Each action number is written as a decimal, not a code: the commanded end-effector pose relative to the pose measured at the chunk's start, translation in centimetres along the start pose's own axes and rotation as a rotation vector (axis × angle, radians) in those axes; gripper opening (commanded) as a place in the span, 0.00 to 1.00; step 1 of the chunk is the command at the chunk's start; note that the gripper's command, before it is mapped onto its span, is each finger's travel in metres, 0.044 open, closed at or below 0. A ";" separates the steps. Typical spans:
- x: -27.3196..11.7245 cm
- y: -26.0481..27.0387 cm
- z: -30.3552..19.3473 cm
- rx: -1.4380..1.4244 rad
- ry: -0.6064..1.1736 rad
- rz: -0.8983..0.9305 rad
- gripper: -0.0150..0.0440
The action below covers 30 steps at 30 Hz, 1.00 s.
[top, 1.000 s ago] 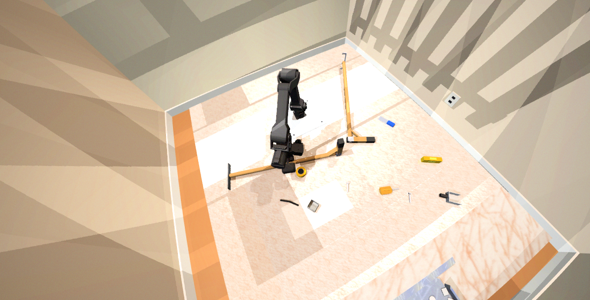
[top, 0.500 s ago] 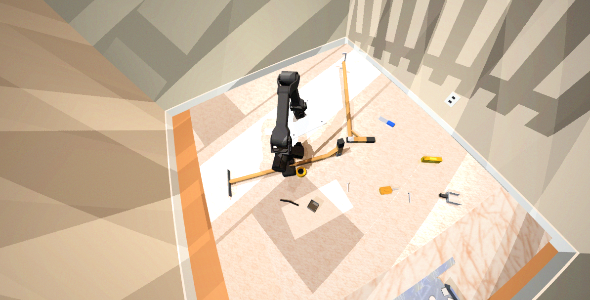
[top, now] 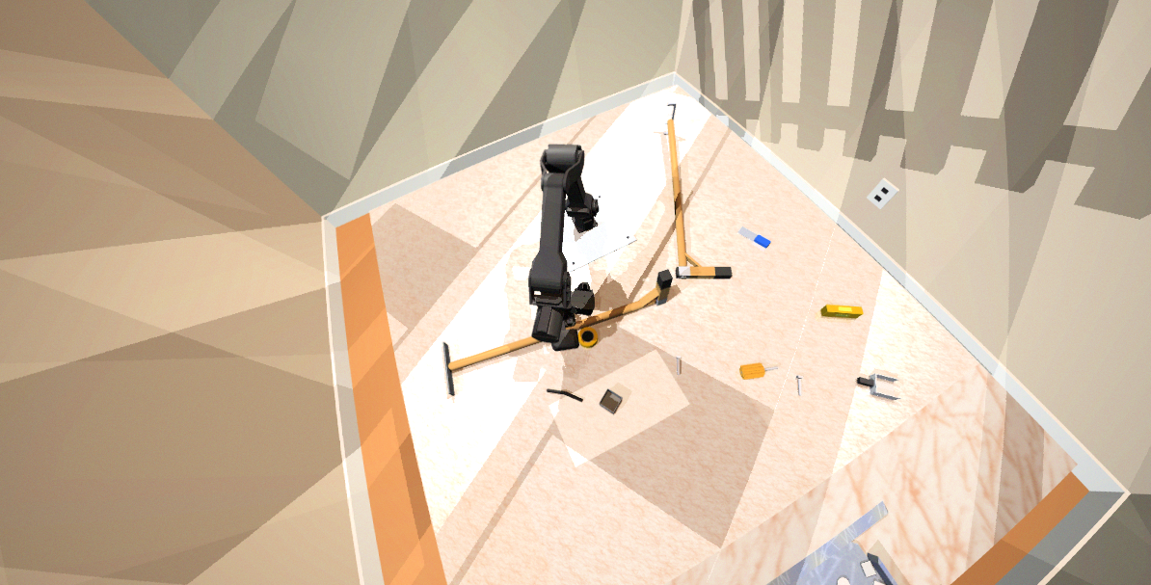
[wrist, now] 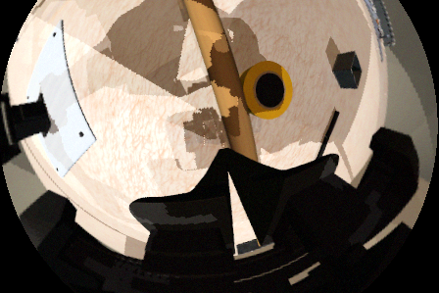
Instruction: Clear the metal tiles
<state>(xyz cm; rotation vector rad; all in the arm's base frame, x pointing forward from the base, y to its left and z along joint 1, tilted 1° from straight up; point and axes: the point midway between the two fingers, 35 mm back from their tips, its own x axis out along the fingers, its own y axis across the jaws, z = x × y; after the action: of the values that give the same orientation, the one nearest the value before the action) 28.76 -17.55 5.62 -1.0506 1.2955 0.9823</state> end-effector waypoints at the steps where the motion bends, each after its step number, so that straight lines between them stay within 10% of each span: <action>1: 0.2 -0.6 0.0 0.006 -0.001 -0.001 0.25; 30: -1.7 -2.6 0.2 0.002 0.001 -0.009 0.25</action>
<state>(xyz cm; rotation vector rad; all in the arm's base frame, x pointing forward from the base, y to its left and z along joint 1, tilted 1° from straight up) 30.96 -17.82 6.17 -1.0432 1.2973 0.9913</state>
